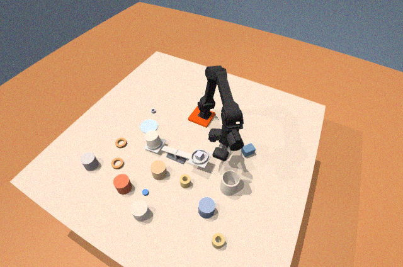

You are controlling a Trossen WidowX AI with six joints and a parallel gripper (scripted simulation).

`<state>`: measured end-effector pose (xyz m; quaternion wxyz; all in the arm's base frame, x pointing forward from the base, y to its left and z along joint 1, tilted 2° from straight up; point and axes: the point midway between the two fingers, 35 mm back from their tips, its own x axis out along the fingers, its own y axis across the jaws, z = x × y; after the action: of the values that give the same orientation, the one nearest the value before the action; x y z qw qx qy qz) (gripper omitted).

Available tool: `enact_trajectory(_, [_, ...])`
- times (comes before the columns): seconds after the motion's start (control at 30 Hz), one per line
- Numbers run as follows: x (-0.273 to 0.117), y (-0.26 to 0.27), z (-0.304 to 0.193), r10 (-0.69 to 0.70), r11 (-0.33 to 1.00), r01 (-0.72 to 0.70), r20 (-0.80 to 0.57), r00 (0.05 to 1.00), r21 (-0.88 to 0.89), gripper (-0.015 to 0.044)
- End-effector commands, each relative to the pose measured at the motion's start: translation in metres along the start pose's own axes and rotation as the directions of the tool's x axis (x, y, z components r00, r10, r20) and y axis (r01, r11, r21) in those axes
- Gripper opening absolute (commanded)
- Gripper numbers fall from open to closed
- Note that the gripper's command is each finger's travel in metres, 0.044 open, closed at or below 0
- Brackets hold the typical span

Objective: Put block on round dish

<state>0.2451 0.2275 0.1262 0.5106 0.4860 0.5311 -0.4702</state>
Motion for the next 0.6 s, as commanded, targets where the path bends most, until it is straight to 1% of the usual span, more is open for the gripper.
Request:
enact_trajectory(0.0, [0.009,-0.012,-0.01,-0.002,1.0,0.002,-0.009,1.0,0.004,0.0])
enact_trajectory(0.17, [0.019,-0.025,-0.019,-0.005,1.0,0.005,-0.01,1.0,0.003,0.0])
enact_trajectory(0.33, [0.023,-0.025,-0.02,-0.005,1.0,0.005,-0.01,1.0,0.003,0.0])
enact_trajectory(0.57, [0.046,-0.025,-0.02,-0.005,1.0,0.005,-0.01,1.0,0.003,0.0])
